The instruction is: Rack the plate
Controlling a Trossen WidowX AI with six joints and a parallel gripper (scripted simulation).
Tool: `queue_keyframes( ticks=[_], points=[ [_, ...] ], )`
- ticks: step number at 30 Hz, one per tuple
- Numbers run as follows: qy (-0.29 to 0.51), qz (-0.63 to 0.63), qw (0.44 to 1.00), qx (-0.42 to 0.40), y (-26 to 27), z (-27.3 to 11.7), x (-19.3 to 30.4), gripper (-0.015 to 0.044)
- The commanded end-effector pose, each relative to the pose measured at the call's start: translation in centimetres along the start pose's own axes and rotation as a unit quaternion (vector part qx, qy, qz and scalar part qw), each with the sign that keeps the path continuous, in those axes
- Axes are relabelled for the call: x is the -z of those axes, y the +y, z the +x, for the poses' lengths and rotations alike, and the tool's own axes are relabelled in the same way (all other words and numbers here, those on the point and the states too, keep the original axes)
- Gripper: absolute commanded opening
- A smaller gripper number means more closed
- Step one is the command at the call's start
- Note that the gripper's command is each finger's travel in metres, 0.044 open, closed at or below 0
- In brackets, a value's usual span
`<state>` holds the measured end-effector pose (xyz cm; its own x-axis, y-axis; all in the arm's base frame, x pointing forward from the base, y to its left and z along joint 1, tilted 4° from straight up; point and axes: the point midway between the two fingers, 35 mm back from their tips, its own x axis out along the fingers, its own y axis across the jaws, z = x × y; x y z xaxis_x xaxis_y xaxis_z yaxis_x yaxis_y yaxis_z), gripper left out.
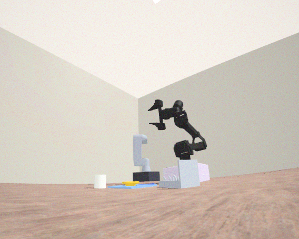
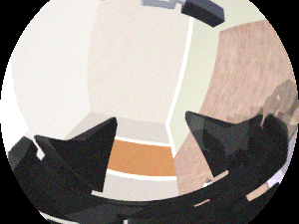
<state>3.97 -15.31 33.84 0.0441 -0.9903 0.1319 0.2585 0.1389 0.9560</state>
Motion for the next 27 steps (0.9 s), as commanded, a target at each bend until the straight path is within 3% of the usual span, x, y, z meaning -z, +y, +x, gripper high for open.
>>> queue_keyframes(
  ticks=[1,14,27],
  points=[
    [0.001,-0.003,1.0,-0.001,0.0,0.0,0.1,0.04],
    [0.068,-0.198,0.977,-0.038,2.5,0.8,5.8,0.04],
    [0.152,-0.385,0.908,-0.07,2.6,1.2,12.6,0.04]
  ],
)
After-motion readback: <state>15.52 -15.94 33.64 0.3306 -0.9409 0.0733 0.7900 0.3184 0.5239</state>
